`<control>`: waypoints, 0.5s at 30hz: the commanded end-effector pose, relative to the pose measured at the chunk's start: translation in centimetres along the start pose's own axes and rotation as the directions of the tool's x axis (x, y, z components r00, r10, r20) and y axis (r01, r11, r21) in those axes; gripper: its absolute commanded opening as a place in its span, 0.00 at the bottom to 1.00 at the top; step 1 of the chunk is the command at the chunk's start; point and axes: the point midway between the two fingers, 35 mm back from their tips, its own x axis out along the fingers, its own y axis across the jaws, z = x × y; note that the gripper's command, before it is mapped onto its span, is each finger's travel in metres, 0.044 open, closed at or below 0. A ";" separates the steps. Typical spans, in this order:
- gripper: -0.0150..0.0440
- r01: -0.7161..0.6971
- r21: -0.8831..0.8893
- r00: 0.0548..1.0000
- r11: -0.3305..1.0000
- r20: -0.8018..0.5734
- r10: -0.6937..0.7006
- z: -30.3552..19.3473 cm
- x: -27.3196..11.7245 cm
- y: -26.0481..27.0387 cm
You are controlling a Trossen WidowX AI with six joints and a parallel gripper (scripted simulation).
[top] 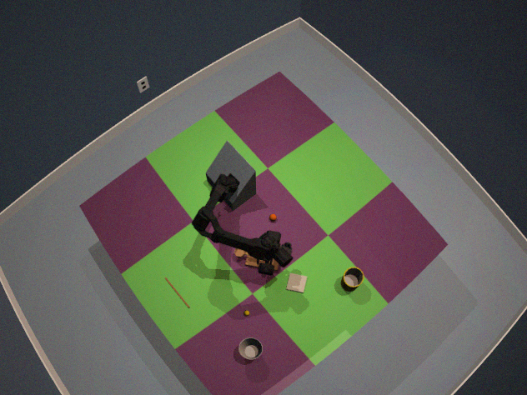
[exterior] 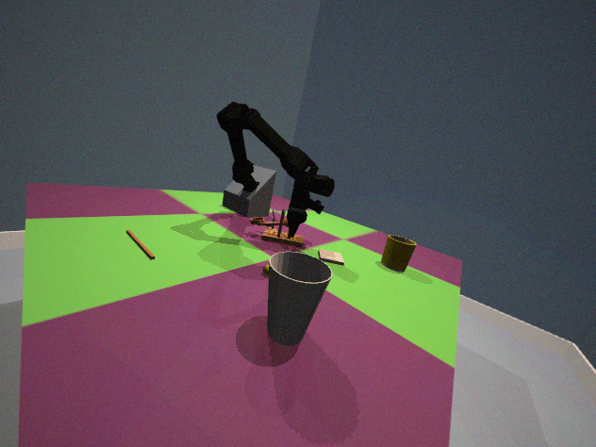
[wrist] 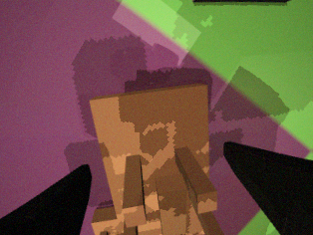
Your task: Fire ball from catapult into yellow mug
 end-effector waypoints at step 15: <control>0.47 0.000 0.000 1.000 1.000 0.000 0.000 0.0 0.0 0.0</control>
